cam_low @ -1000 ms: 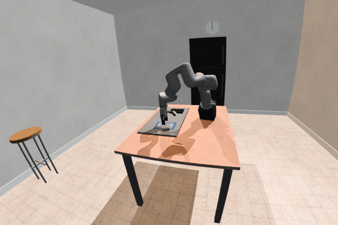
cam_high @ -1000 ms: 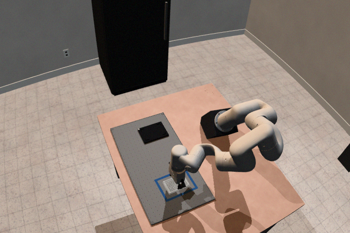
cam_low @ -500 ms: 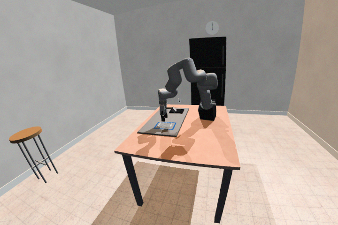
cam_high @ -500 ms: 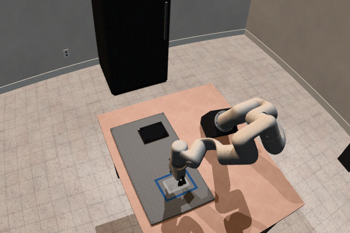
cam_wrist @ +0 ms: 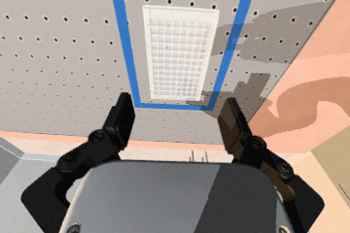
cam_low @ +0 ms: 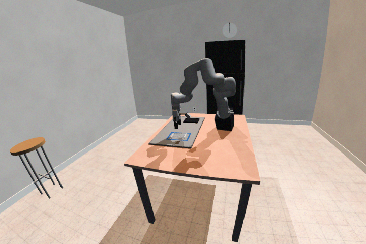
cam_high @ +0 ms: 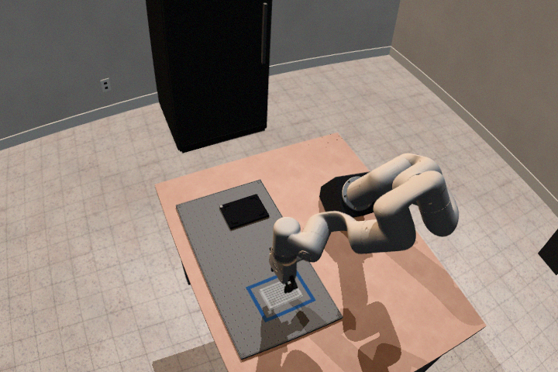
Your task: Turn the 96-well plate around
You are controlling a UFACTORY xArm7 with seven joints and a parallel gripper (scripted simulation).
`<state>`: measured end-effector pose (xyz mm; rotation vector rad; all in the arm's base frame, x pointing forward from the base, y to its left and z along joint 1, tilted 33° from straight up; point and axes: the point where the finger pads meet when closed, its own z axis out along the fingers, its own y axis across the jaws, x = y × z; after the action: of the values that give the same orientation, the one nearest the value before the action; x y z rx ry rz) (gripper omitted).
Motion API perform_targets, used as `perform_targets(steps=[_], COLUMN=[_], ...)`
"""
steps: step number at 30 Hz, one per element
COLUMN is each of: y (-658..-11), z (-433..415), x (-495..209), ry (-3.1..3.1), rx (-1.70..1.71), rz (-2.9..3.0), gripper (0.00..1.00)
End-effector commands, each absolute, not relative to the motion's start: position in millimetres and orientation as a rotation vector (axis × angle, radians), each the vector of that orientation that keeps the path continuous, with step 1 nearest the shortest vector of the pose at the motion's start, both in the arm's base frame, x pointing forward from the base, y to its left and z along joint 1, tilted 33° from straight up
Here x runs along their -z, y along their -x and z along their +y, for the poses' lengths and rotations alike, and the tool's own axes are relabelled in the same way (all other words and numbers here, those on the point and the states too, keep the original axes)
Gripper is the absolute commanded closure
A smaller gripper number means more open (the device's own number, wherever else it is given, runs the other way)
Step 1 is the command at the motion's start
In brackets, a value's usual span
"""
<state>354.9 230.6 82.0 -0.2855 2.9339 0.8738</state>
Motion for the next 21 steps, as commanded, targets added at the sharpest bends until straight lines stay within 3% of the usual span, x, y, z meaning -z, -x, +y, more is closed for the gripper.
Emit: perform_targets(steps=[1, 21], y=[-355.4, -355.4], z=[229.0, 229.0], x=[-85.4, -85.3], ry=[0.282, 0.185], rx=[-0.867, -0.876], rz=[2.93, 2.955], gripper=[0.0, 0.0])
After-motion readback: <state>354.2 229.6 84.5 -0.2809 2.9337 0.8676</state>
